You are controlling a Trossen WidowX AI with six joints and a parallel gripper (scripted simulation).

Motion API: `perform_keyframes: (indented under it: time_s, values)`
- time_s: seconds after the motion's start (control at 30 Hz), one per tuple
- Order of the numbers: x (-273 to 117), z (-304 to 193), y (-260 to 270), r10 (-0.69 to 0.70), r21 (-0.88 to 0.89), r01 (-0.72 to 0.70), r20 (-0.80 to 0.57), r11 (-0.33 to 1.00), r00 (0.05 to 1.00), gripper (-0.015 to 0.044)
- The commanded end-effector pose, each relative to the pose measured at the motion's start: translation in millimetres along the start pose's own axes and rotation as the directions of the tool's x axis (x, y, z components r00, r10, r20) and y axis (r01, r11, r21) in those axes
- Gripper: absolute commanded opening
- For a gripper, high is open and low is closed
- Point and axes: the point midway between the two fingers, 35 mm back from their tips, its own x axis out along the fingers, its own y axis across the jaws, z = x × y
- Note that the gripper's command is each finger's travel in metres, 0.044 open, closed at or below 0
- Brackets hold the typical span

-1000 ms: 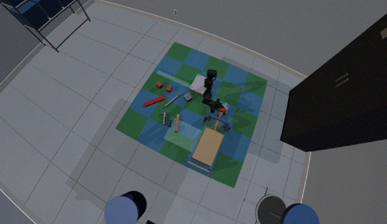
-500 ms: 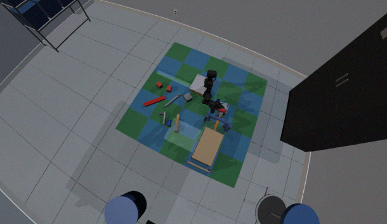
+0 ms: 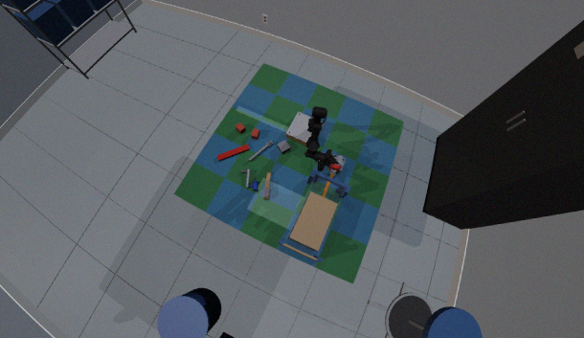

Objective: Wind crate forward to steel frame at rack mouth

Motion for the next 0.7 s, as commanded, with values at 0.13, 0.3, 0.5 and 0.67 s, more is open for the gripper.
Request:
perform_keyframes:
  time_s: [0.13, 0.3, 0.5, 0.67]
  values:
    - [0.0, -0.1, -1.2, 0.001, -0.002, -0.001, 0.000, 1.000, 1.000, 0.0000]
    - [0.0, -0.2, -2.8, 0.001, -0.002, -0.001, 0.000, 1.000, 1.000, 0.0000]
    - [0.0, -0.2, -4.9, 0.001, -0.002, -0.001, 0.000, 1.000, 1.000, 0.0000]
    - [0.0, -0.2, -5.6, 0.001, -0.002, -0.001, 0.000, 1.000, 1.000, 0.0000]
